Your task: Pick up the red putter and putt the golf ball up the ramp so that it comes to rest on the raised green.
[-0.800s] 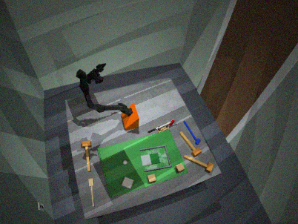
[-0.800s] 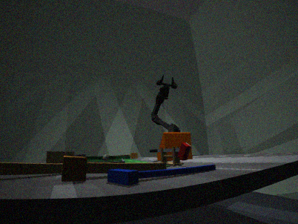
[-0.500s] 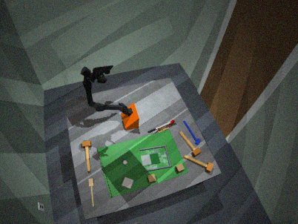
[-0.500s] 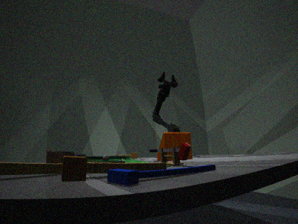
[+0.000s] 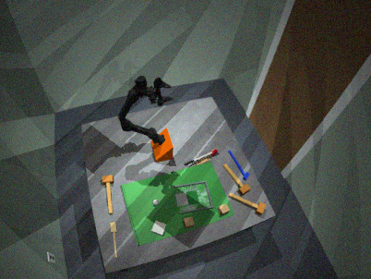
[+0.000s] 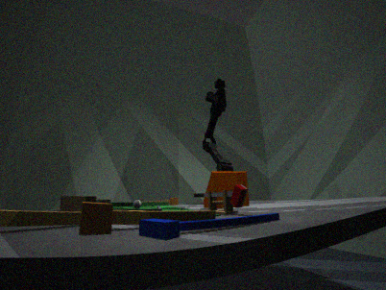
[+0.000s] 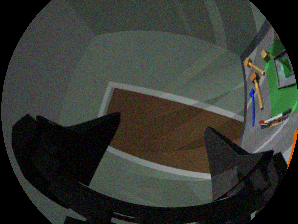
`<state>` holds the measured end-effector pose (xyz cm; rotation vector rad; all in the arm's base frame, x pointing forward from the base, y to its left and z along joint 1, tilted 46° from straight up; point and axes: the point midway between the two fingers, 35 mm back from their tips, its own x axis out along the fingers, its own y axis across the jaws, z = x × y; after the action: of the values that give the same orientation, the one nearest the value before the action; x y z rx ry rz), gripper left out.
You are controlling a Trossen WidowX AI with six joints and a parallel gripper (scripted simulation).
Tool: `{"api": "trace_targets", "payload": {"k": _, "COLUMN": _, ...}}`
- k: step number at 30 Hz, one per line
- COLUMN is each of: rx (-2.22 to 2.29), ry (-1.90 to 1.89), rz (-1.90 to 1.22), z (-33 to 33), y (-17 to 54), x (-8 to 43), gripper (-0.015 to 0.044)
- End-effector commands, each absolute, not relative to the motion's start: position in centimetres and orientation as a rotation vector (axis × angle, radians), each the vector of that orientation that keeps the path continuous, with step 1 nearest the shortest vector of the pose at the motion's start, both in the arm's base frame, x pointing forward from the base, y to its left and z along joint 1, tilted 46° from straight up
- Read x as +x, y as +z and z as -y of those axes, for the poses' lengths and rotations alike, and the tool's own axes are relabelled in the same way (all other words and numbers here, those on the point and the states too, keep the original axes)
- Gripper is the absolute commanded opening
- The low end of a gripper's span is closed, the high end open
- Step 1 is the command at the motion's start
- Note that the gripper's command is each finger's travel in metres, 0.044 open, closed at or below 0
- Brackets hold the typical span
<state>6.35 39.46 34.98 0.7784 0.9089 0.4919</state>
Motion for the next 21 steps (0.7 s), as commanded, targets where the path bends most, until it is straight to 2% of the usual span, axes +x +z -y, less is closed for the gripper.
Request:
{"api": "trace_targets", "payload": {"k": 1, "rx": 0.473, "ry": 0.434, "rz": -0.85, "z": -39.9, "y": 29.2, "x": 10.8, "gripper": 0.044}}
{"api": "trace_targets", "payload": {"k": 11, "rx": -0.181, "ry": 0.342, "rz": -0.861, "z": -36.8, "y": 17.4, "x": 19.8, "gripper": 0.044}}
{"api": "trace_targets", "payload": {"k": 21, "rx": -0.774, "ry": 0.375, "rz": -1.018, "z": -29.9, "y": 7.5, "x": 25.3, "gripper": 0.044}}
